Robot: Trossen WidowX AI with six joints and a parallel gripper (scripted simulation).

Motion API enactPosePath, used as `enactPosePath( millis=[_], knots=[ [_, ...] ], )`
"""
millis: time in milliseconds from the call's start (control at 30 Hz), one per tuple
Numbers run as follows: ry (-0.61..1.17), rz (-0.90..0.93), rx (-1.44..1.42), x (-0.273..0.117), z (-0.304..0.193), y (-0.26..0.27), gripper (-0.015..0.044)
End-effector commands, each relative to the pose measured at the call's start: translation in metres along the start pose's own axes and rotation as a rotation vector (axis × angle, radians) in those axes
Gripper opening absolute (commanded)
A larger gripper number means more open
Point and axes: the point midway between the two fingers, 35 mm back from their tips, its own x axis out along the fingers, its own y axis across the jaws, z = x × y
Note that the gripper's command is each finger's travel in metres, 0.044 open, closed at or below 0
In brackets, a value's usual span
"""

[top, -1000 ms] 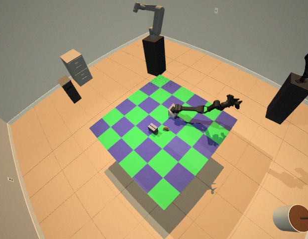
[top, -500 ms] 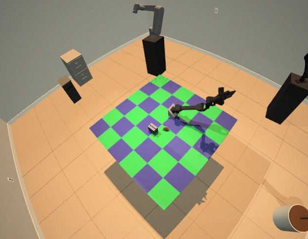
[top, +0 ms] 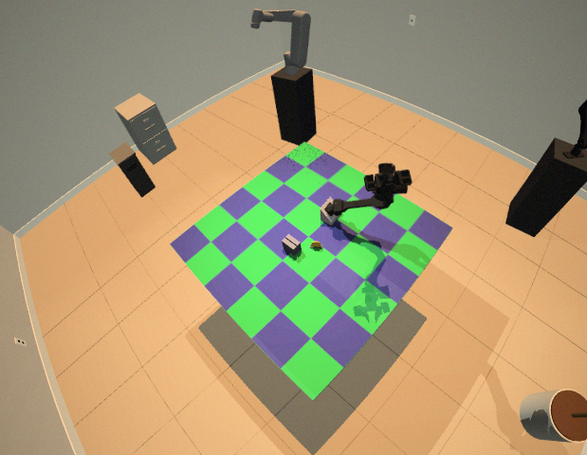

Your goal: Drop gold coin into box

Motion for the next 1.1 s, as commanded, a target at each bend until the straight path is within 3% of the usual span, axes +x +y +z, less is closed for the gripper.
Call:
enactPosePath(
  millis=[0,233,467,767,1067],
  knots=[
    [0.055,-0.19,-0.042,-0.001,-0.008,-0.068,0.0161],
    [0.187,-0.55,-0.158,-0.029,-0.022,-0.183,0.0161],
    [0.386,-0.899,-0.237,-0.091,-0.041,-0.284,0.0161],
    [0.729,-1.318,-0.257,-0.209,-0.067,-0.373,0.0161],
    [1.148,-1.692,-0.139,-0.347,-0.088,-0.398,0.0161]
  ],
)
